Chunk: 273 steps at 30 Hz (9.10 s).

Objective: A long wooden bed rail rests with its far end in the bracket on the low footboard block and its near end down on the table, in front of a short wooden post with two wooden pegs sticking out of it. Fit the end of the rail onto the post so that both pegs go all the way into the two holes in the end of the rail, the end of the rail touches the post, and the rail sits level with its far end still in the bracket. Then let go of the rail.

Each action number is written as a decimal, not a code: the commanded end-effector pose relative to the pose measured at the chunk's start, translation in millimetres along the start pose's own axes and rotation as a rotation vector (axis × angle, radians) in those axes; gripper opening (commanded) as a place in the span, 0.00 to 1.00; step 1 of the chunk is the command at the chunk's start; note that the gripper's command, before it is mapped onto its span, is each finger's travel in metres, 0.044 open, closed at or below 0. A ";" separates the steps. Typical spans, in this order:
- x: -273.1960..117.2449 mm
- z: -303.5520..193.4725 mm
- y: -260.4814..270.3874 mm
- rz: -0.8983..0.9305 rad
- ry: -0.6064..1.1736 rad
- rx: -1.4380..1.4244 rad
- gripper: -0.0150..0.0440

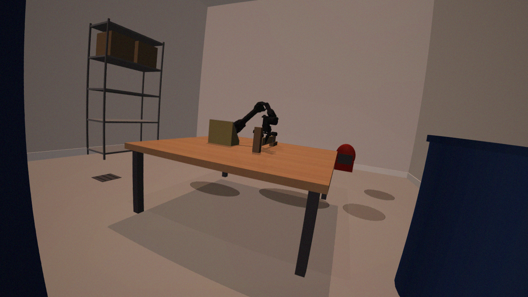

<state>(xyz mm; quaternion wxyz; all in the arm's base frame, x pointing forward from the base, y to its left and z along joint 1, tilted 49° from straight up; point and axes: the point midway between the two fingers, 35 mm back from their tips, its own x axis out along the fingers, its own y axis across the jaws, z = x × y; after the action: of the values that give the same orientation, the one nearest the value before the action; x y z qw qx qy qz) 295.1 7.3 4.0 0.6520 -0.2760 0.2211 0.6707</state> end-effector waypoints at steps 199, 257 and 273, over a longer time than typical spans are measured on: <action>-2.4 -2.9 -1.5 -0.009 0.002 0.000 0.25; -4.3 -19.5 -2.3 -0.009 0.002 0.000 0.25; -3.5 -24.3 -2.1 -0.009 0.003 0.000 0.25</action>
<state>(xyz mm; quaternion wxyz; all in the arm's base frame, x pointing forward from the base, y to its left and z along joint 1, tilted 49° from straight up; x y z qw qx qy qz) 297.0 -6.6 -11.4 0.6512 -0.2746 0.2213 0.6719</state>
